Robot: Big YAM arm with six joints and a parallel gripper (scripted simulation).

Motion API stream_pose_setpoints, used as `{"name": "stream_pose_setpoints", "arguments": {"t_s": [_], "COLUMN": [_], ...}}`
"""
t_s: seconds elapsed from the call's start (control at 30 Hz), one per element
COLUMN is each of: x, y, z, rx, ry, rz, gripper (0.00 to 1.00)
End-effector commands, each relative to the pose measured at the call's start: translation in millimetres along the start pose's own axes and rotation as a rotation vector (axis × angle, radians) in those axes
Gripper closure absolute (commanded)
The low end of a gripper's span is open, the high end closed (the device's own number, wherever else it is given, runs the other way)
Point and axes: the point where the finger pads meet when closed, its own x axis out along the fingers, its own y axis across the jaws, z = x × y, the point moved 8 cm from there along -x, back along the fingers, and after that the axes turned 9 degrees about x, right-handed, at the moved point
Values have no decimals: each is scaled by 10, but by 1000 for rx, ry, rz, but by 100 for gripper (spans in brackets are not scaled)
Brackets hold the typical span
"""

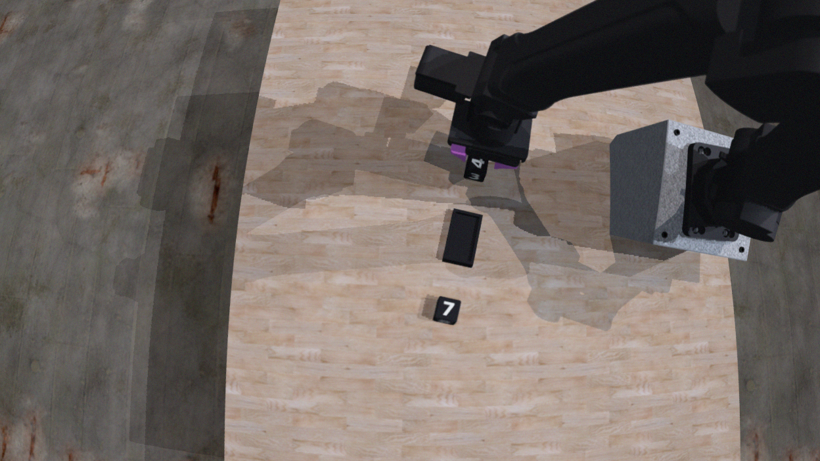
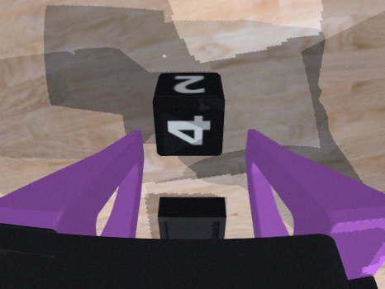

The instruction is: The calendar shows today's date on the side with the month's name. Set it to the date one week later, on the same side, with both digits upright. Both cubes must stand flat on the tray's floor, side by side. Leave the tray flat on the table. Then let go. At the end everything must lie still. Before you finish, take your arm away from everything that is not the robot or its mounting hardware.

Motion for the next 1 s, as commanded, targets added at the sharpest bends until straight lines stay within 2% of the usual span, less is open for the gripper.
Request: {"name": "stream_pose_setpoints", "arguments": {"t_s": [0.0,0.07,0.67,0.87,0.97], "x": [21,33,271,268,265], "y": [95,115,104,127,108], "z": [-33,-38,-39,-42,-43], "rx": [0,-5,-5,-6,-2], "ry": [1,1,1,2,1], "rz": [7,18,16,28,17], "gripper": [55,55,55,55,55]}}
